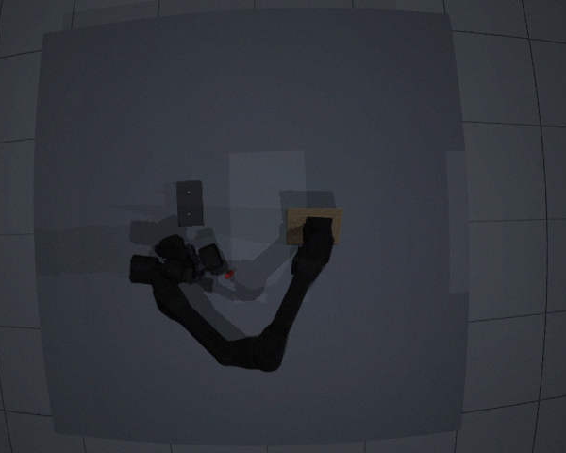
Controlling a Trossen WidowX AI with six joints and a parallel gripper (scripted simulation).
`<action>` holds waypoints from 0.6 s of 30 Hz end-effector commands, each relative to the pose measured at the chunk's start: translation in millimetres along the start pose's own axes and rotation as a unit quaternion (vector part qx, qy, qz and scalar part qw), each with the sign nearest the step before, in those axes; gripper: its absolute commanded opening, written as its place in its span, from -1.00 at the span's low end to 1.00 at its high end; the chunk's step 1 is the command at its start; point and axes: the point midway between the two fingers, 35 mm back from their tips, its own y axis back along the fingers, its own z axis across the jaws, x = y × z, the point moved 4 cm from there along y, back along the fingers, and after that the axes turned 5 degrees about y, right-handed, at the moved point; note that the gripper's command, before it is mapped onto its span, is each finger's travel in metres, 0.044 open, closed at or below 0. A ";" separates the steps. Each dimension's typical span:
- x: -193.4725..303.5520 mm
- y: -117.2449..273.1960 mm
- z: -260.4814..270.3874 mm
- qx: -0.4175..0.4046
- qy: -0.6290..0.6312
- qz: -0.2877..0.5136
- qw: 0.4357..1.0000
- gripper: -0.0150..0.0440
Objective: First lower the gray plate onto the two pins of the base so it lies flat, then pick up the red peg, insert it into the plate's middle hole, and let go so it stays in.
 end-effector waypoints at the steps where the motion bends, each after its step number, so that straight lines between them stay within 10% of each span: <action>1: 0.2 -0.6 -0.2 -0.001 -0.002 0.002 1.000 0.29; 18: -3.3 15.8 1.8 0.000 -0.002 -0.001 1.000 -0.49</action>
